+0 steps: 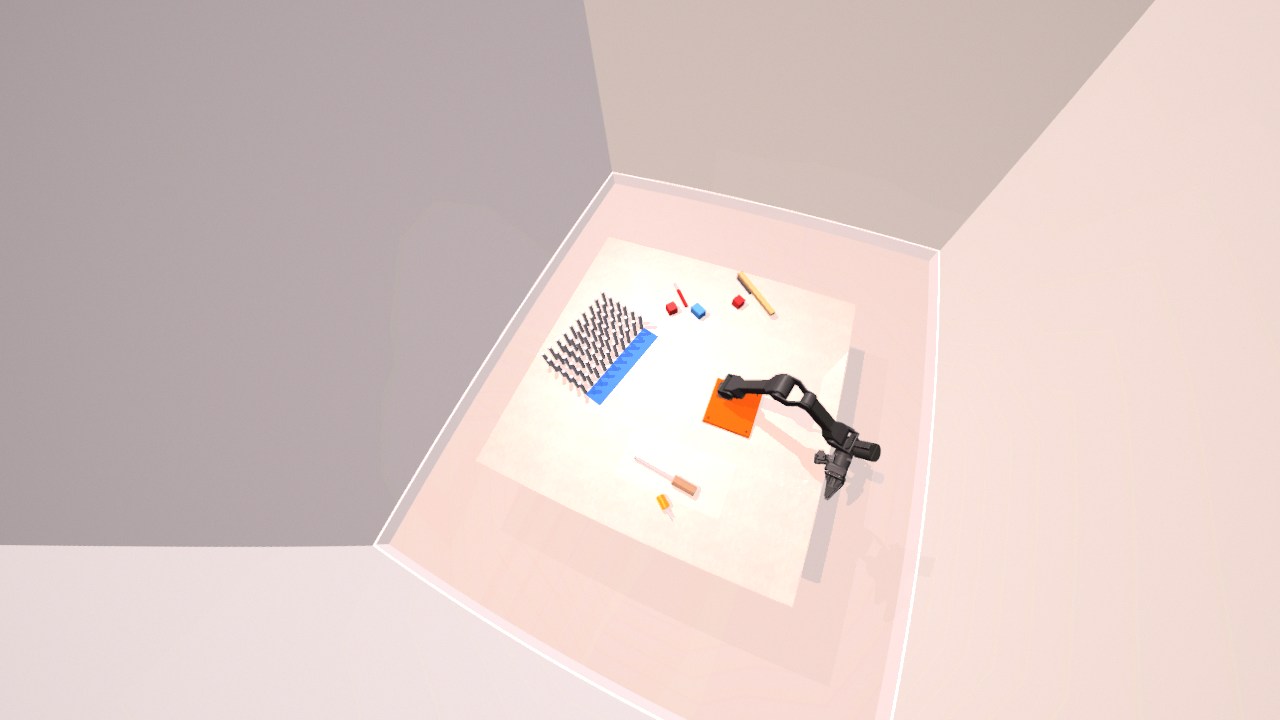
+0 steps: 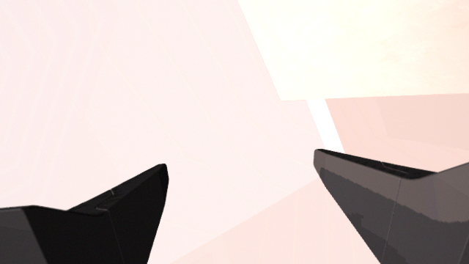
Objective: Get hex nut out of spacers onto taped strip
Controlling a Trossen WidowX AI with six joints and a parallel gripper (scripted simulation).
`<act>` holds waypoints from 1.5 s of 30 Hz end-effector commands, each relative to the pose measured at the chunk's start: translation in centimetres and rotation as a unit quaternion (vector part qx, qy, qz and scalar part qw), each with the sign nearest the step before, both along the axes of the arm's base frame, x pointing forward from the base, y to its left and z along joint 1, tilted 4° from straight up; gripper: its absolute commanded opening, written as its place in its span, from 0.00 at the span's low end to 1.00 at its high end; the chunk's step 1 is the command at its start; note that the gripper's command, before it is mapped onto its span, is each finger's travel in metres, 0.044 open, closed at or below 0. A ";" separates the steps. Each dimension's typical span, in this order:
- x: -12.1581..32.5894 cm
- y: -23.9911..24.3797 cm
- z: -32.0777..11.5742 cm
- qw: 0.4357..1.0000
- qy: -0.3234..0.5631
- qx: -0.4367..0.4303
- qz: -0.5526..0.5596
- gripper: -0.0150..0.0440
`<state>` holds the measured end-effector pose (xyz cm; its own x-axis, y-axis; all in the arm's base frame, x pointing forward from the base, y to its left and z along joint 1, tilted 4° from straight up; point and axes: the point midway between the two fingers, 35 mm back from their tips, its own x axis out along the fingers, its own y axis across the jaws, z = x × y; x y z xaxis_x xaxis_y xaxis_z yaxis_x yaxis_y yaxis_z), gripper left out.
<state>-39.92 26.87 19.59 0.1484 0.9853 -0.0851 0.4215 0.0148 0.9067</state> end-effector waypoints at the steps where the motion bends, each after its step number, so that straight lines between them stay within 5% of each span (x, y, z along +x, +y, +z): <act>1: 0.2 0.3 0.0 1.000 -0.003 -0.001 -0.002 0.98; 14: 17.3 15.4 -0.9 0.973 -0.168 -0.119 -0.103 1.00; 24: 35.5 20.4 -1.9 0.919 -0.274 -0.232 -0.162 1.00; 34: 53.7 17.4 -2.7 0.847 -0.352 -0.350 -0.190 1.00; 45: 70.0 5.7 -3.9 0.762 -0.401 -0.470 -0.192 1.00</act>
